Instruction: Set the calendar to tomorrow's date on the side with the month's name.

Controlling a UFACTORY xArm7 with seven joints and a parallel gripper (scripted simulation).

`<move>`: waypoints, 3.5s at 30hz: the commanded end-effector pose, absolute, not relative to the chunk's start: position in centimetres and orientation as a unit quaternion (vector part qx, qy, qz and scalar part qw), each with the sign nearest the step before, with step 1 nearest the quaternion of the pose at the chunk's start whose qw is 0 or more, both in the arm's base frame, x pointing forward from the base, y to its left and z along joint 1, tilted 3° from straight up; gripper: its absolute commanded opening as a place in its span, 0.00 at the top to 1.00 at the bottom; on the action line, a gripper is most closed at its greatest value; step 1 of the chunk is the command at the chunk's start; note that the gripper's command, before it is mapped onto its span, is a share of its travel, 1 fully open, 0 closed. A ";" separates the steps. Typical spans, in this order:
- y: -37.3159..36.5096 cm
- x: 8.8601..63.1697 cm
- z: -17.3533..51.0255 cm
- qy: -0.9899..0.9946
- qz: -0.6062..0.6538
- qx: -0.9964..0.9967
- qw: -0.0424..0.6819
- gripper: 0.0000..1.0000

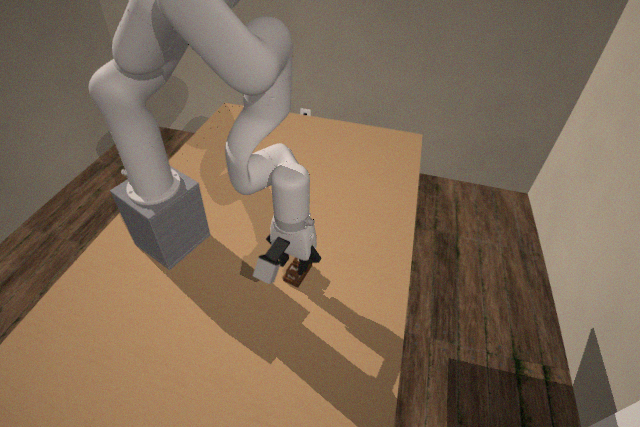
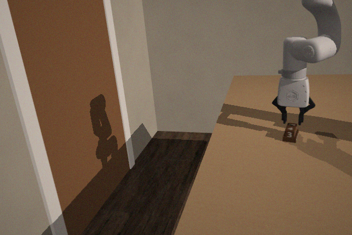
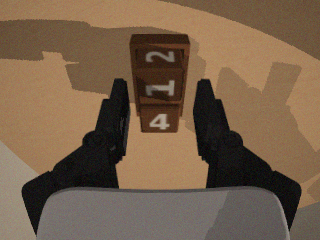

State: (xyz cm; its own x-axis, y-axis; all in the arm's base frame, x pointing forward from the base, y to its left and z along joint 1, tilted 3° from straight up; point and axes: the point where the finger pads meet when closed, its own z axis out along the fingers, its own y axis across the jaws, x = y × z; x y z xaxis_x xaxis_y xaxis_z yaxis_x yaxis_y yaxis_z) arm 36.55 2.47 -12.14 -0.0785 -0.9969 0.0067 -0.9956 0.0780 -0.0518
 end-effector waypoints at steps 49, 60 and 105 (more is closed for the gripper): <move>2.5 36.8 -12.1 0.734 -0.022 -0.679 0.016 0.51; 2.5 36.8 -12.1 0.734 -0.022 -0.679 0.016 0.51; 2.5 37.0 -14.9 0.734 -0.022 -0.679 0.016 0.51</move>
